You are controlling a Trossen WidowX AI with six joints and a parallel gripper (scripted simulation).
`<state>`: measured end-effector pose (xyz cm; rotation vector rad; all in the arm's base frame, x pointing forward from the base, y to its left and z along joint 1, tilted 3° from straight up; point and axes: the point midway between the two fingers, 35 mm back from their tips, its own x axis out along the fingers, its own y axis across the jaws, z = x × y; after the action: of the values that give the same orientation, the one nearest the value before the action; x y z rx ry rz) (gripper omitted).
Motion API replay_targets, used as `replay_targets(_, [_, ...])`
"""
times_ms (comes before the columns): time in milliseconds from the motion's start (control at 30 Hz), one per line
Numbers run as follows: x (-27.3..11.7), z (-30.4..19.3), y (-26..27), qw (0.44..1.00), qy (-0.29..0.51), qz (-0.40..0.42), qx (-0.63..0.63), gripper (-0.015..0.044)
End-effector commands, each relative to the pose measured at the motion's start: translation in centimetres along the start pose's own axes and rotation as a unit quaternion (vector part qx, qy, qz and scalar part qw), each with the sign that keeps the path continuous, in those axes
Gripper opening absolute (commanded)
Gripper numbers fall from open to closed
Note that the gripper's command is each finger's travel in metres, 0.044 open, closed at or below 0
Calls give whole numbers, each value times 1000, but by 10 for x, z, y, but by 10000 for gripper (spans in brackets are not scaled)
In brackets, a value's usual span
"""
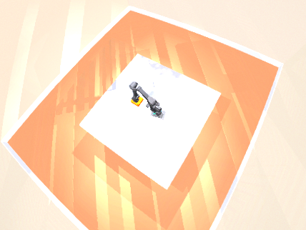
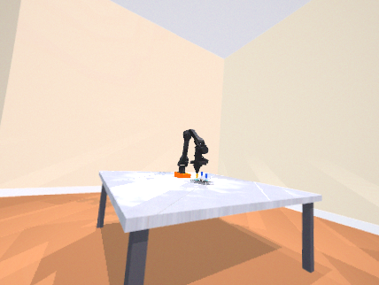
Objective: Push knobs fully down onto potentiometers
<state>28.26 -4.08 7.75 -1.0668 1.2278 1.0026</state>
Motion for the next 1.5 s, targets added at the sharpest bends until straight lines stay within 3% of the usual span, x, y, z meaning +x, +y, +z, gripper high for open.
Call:
replay_targets(0, [7, 1, -2, 1000, -2, 1, -2, 0])
replay_targets(1467, [13, 1, -2, 1000, -2, 1, -2, 0])
